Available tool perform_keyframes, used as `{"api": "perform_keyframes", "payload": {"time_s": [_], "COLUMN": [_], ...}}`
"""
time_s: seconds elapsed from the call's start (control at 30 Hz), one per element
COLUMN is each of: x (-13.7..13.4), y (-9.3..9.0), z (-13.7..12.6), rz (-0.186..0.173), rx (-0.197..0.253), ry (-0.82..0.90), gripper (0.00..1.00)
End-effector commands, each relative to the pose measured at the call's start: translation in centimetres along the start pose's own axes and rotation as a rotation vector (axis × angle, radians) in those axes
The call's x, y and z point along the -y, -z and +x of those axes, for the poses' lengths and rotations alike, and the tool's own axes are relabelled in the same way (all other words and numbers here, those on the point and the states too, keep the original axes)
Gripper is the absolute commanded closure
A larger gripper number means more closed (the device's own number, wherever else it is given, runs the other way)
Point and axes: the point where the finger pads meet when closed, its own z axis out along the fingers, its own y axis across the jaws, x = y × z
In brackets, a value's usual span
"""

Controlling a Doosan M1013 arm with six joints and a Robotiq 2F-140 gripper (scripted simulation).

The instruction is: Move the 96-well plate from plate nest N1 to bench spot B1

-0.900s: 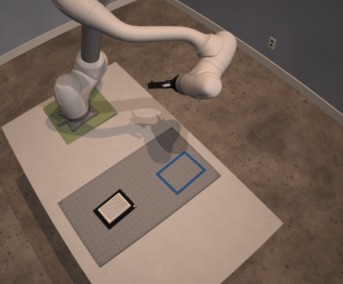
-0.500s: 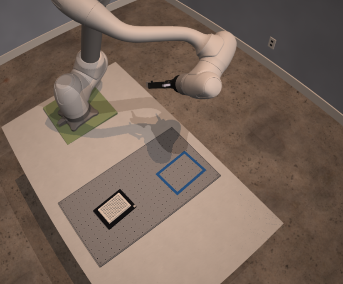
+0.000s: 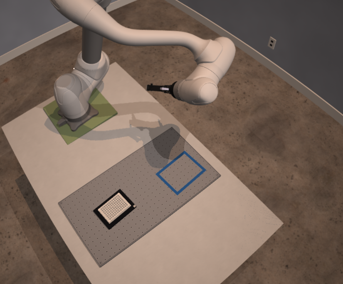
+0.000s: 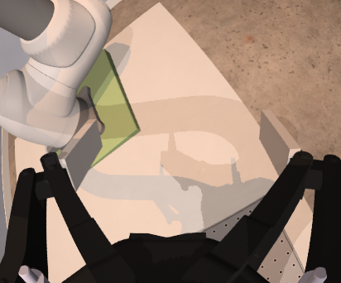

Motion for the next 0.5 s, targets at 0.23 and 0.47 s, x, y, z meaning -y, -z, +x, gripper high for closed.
{"api": "perform_keyframes", "payload": {"time_s": [0.23,0.47], "x": [0.1,0.5], "y": [1.1,1.9], "z": [-4.2,-7.4], "rz": [-0.073,-0.132], "rx": [0.030,0.039], "ry": [-0.301,-0.527], "gripper": [0.00,0.00]}}
